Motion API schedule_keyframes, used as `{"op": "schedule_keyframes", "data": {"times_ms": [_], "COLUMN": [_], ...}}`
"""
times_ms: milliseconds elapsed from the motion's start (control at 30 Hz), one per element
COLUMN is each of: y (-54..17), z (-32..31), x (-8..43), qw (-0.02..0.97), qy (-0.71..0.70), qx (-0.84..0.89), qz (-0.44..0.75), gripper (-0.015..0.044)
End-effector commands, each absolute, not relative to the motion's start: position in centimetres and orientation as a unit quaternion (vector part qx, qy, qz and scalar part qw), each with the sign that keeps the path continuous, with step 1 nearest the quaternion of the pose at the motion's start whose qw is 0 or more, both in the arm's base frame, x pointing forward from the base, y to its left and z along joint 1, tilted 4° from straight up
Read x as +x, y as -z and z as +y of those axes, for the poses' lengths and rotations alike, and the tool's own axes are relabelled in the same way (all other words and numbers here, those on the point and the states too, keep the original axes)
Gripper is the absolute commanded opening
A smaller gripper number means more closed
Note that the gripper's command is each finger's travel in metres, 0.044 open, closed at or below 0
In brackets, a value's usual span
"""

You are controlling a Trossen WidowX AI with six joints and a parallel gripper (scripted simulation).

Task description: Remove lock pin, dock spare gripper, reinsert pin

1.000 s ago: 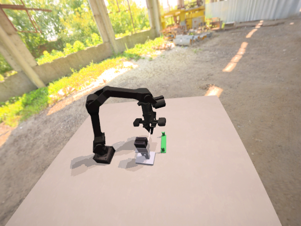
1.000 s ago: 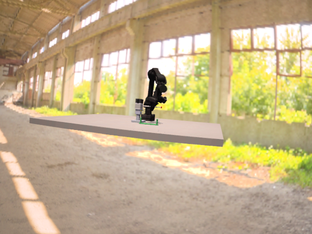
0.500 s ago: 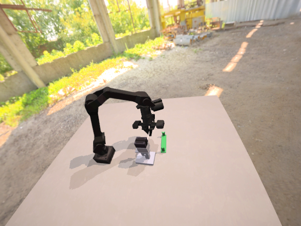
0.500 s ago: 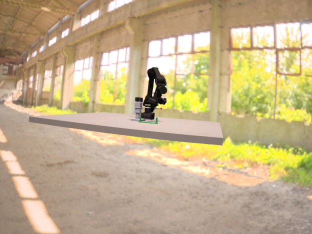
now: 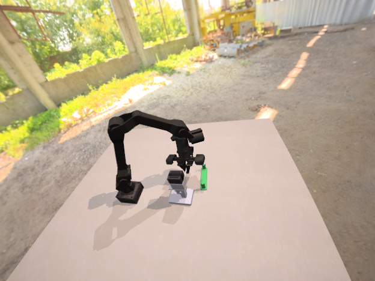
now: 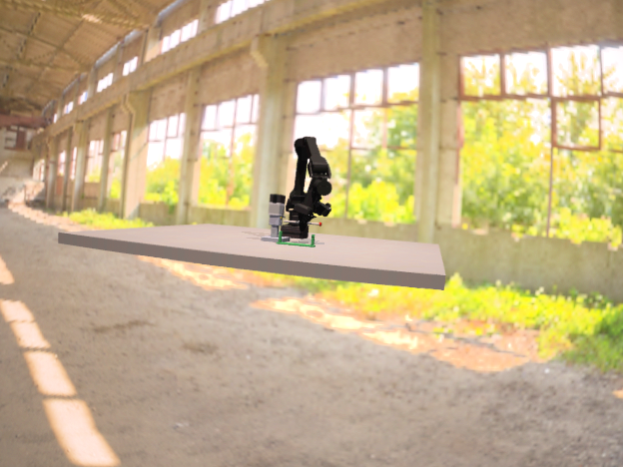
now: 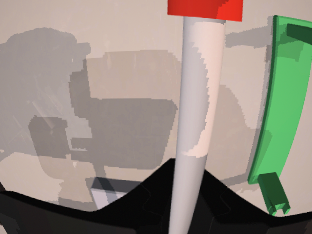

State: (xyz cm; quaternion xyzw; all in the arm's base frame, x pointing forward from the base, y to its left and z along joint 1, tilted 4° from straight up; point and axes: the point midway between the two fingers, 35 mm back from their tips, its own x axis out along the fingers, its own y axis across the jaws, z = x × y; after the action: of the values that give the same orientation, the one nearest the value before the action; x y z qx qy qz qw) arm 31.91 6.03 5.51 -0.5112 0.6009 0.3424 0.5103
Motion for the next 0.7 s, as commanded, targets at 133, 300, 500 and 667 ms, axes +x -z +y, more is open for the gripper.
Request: {"op": "schedule_keyframes", "data": {"times_ms": [133, 300, 500, 667], "y": [-5.34, -5.33, -5.38, -5.39], "z": [5.50, 5.40, 5.08, 4.97], "x": [31.60, 31.57, 31.52, 31.50], "qw": [0.509, 0.510, 0.511, 0.511], "qy": [-0.342, -0.342, -0.341, -0.340], "qx": [-0.512, -0.513, -0.513, -0.514], "qz": [0.601, 0.601, 0.600, 0.600], "gripper": [0.0000, 0.0000, 0.0000, 0.0000]}}
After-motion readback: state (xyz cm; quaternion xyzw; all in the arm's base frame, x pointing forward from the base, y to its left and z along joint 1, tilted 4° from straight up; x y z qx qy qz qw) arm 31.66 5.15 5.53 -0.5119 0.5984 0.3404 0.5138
